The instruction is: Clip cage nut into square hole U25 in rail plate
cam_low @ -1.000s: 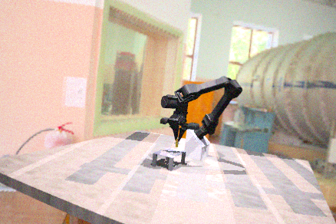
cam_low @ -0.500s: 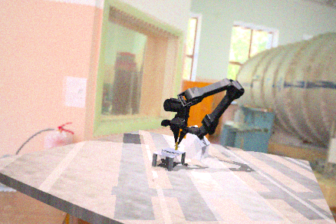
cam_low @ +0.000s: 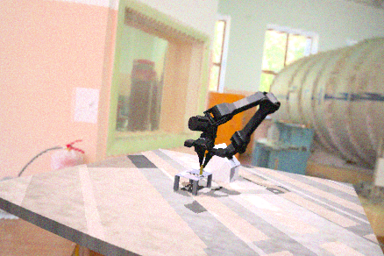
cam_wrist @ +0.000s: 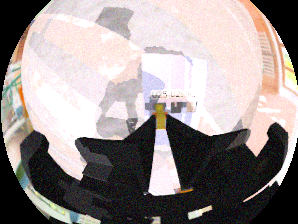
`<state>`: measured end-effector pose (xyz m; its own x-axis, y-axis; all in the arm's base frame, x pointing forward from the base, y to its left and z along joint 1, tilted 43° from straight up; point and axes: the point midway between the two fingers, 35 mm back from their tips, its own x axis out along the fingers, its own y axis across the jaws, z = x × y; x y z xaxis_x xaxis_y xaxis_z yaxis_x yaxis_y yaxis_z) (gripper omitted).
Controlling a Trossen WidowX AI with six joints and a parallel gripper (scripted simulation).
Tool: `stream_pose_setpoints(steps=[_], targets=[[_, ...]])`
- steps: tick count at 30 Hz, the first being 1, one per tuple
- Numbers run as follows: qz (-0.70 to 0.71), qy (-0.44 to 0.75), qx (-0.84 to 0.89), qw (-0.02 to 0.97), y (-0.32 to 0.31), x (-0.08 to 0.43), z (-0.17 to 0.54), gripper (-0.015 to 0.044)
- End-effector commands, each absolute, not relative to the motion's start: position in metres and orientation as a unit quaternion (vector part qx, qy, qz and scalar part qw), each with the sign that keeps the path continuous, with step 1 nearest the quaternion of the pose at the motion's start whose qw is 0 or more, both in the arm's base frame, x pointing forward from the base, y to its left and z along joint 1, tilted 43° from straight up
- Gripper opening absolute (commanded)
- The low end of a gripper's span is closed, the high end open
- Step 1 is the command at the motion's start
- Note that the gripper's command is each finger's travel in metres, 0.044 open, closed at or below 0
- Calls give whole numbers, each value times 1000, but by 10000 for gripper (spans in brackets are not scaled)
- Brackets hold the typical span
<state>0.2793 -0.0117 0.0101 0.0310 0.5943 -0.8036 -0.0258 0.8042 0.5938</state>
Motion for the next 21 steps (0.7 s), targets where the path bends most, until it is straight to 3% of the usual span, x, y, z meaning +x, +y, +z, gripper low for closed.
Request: stream_pose_setpoints(steps=[1, 21], targets=[[224, 660, 220, 682, -8, 278, 5, 29], [228, 659, 224, 681, -2, 277, -2, 29]])
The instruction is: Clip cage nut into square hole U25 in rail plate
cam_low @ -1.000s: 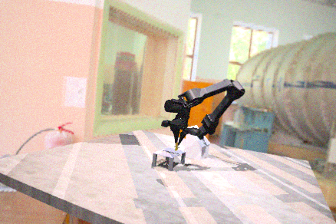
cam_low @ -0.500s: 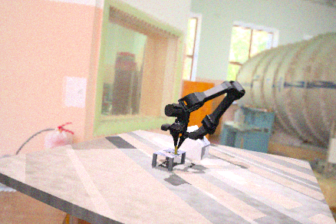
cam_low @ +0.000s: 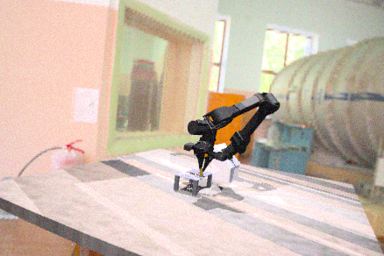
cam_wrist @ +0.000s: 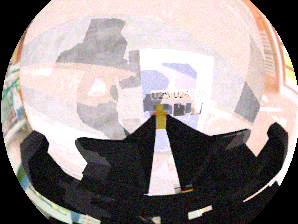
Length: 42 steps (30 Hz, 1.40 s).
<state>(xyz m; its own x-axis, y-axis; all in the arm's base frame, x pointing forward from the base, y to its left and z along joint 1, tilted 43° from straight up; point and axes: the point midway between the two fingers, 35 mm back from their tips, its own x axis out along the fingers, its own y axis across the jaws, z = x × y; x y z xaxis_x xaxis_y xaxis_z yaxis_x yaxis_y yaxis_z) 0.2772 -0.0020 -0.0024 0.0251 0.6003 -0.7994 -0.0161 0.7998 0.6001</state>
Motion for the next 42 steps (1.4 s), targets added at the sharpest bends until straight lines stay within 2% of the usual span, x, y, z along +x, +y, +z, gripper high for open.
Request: stream_pose_setpoints(steps=[1, 42], targets=[[228, 659, 224, 681, -2, 277, -2, 29], [248, 652, 243, 674, -4, 277, -5, 29]])
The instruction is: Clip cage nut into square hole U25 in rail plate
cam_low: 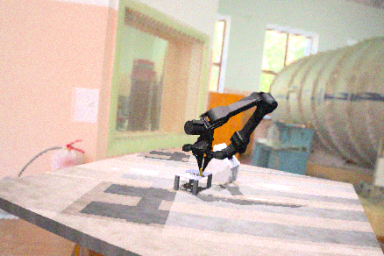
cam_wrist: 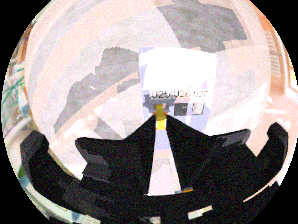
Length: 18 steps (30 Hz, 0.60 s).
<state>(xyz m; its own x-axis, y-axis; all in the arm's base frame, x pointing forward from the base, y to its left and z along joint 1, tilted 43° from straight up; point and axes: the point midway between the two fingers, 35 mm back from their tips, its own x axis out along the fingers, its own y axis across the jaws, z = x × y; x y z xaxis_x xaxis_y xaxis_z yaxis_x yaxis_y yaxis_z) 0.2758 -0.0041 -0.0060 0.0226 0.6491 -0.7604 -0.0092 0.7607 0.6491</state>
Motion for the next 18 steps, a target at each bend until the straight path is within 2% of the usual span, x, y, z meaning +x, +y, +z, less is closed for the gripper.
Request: stream_pose_setpoints(steps=[1, 18], targets=[[248, 652, 243, 674, -4, 277, -5, 29], [250, 651, 245, 673, -5, 279, -4, 29]])
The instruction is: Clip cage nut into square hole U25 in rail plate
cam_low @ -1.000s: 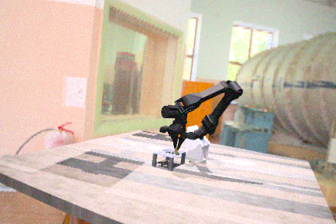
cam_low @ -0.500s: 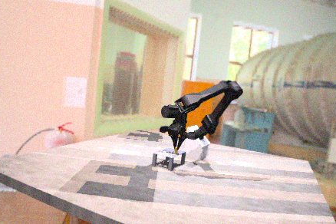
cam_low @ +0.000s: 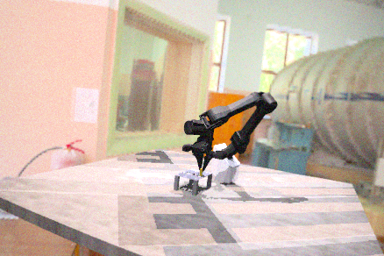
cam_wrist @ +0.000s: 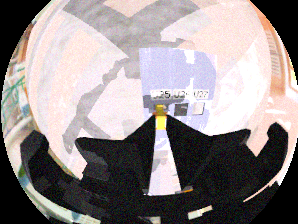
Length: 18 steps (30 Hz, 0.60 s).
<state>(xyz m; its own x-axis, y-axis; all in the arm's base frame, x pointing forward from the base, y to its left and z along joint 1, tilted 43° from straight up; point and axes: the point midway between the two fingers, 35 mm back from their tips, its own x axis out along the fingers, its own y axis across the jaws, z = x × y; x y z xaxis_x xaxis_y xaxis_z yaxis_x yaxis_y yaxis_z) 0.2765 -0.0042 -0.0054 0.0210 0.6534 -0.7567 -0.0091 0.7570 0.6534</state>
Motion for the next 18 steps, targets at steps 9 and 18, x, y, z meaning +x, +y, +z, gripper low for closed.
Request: stream_pose_setpoints(steps=[9, 18], targets=[[254, 650, 250, 671, -6, 279, -5, 29], [257, 649, 252, 670, -7, 279, -6, 29]])
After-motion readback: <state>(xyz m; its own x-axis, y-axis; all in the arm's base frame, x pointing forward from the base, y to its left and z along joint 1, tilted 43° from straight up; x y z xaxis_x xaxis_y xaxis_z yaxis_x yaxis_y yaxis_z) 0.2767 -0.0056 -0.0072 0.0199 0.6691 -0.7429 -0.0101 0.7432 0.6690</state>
